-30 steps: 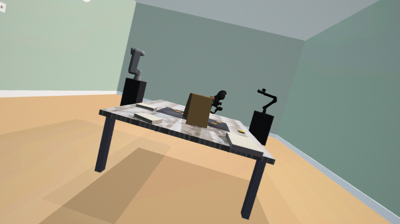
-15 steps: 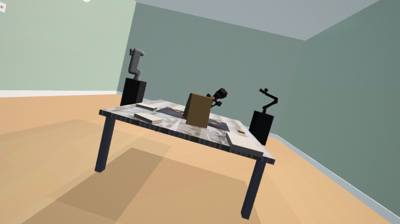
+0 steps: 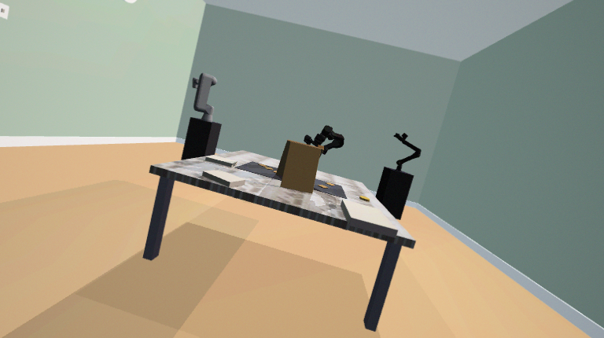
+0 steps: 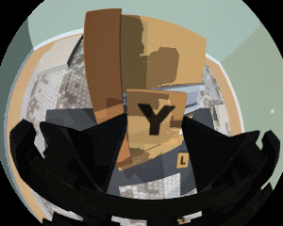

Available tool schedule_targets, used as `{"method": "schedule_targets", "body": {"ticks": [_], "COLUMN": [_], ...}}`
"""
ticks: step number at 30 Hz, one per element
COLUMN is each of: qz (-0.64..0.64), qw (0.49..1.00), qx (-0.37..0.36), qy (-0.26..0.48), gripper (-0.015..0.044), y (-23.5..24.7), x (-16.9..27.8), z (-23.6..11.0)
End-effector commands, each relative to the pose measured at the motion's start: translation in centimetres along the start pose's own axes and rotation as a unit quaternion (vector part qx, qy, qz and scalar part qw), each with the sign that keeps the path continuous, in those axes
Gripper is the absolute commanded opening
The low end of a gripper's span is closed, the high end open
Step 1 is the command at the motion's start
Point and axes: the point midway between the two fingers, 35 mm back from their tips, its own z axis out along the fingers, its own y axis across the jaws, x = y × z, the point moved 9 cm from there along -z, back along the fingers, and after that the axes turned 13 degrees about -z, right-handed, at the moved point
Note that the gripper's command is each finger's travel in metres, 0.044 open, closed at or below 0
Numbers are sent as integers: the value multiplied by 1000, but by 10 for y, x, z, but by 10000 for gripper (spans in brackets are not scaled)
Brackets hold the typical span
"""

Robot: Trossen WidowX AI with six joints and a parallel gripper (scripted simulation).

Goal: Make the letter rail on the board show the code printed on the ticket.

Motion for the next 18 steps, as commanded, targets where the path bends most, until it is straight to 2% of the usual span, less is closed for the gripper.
{"method": "schedule_targets", "body": {"ticks": [1,18], "qz": [-4,-19], "qw": [1000,997], "qx": [-11,-69], "qy": [3,8], "gripper": [0,0], "y": [-10,-69], "x": [-6,-21], "z": [7,45]}}
